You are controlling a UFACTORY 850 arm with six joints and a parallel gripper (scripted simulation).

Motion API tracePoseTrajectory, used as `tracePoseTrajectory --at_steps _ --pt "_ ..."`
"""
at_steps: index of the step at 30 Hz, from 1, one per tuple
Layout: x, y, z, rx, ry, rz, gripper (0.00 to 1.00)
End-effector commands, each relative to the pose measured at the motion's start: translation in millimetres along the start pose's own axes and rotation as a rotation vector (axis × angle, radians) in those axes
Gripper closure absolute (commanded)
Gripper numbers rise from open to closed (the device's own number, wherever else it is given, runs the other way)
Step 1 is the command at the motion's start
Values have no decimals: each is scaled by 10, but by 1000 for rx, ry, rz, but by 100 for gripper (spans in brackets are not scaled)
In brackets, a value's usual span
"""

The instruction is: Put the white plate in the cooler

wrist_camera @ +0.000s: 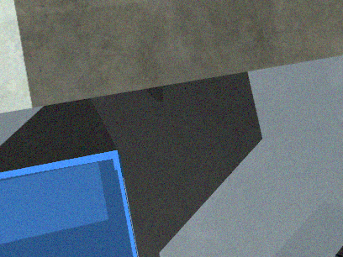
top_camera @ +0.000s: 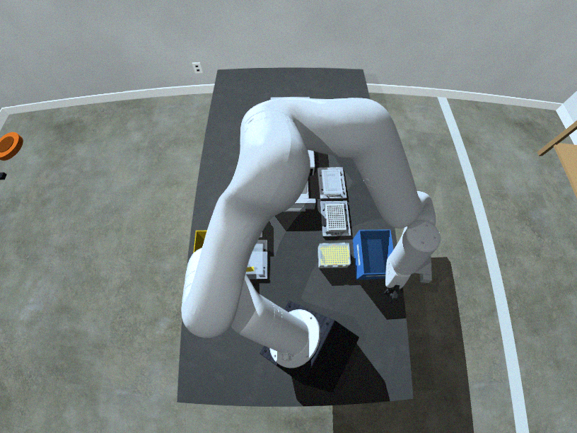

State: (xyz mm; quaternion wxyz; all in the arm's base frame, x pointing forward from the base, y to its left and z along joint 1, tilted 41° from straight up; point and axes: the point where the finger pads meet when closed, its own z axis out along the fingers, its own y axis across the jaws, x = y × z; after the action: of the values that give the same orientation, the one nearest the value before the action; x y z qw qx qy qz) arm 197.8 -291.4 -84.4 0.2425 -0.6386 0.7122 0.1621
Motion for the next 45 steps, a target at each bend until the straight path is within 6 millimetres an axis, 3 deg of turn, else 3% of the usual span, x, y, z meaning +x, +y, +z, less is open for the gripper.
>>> tracePoseTrajectory --at_steps 1,17,28,45 --pt "9 -5 -9 1 2 0 0" --pt "9 -5 -9 1 2 0 0" --pt "-288 -362 -187 11 11 -201 0" --pt "-712 -754 -350 26 19 -471 0"
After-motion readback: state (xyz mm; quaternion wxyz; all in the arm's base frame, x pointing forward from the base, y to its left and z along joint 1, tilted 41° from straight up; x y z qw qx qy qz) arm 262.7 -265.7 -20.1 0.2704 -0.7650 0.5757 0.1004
